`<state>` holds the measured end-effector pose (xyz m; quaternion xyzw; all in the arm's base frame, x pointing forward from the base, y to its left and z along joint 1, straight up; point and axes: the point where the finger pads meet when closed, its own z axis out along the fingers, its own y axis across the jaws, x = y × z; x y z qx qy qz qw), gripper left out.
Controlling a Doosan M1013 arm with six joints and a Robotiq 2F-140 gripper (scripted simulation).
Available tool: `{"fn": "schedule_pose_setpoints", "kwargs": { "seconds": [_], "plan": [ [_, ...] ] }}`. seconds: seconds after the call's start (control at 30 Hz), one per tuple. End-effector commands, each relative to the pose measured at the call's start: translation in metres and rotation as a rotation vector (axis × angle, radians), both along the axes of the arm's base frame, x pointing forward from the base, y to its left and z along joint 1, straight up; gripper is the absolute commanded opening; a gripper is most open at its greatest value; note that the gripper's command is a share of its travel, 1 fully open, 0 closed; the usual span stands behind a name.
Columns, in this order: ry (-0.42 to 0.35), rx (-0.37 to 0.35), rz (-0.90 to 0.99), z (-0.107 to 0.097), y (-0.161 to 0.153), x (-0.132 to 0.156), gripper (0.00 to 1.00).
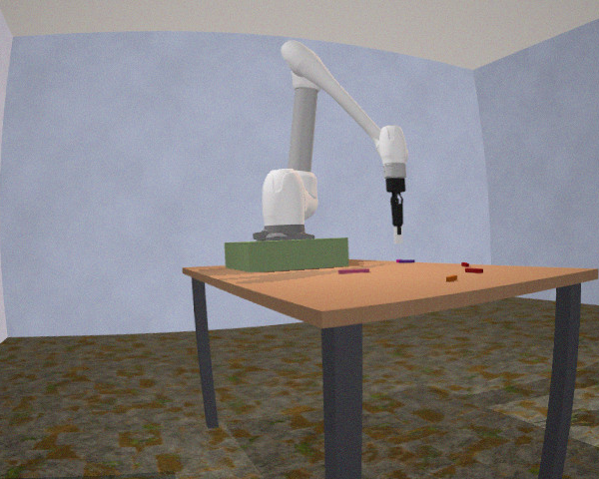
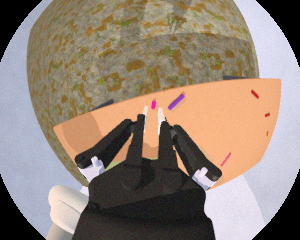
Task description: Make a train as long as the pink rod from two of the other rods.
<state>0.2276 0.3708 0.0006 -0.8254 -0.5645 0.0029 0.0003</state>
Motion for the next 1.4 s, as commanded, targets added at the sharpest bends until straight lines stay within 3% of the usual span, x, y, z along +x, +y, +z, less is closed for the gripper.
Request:
{"fn": "schedule_pose_setpoints", "kwargs": {
  "seconds": [0.0, 0.93, 1.37],
  "plan": [
    [-0.006, 0.002, 0.016, 0.000, 0.000, 0.000, 0.23],
    [-0.006, 0.002, 0.016, -0.002, 0.000, 0.000, 0.23],
    [-0.006, 0.002, 0.016, -0.017, 0.000, 0.000, 0.23]
  ]
}}
